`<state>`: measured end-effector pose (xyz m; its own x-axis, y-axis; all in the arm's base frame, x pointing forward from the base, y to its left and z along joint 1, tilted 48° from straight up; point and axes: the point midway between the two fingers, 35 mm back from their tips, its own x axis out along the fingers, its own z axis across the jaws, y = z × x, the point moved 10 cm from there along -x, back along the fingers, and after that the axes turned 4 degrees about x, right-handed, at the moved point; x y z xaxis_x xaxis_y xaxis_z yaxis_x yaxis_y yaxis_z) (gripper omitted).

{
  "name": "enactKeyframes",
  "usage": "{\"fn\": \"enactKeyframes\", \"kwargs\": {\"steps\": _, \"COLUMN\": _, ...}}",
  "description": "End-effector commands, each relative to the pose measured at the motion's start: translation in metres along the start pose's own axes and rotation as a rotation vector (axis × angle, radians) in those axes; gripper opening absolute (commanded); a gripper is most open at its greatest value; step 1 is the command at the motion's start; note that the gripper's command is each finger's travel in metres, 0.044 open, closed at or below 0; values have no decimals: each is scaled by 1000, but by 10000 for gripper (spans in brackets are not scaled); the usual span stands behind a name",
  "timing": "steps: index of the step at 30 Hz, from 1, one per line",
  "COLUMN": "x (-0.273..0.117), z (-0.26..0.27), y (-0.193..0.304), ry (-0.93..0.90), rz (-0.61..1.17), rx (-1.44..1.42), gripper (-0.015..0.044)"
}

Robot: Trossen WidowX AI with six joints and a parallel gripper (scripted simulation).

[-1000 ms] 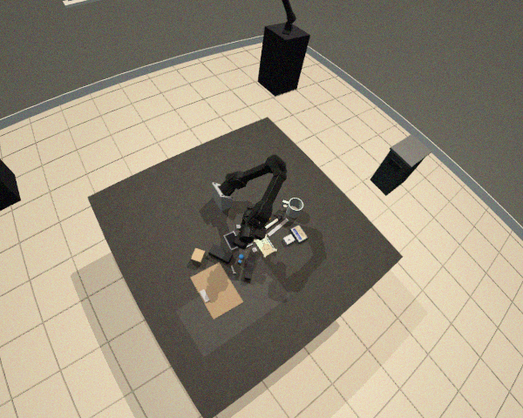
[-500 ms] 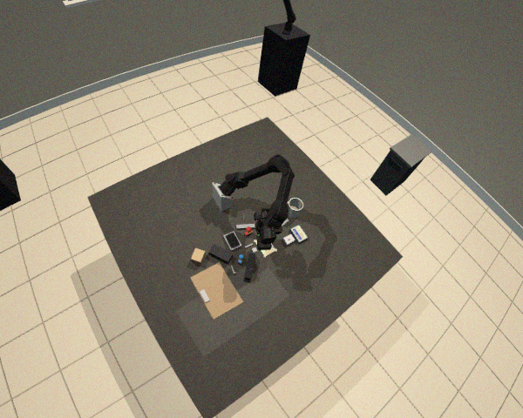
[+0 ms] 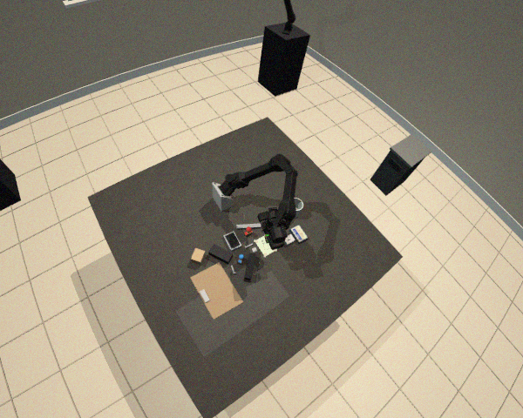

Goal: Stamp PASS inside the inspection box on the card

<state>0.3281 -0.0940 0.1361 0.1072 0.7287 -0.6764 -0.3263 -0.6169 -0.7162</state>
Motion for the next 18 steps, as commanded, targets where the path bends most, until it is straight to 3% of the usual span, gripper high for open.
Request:
{"fn": "enactKeyframes", "kwargs": {"steps": 1, "x": 3, "z": 0, "y": -1, "ry": 0, "rz": -5, "rx": -9, "gripper": 0}}
{"fn": "enactKeyframes", "kwargs": {"steps": 18, "x": 14, "z": -1, "y": -1, "ry": 1, "rz": -5, "rx": -8, "gripper": 0}}
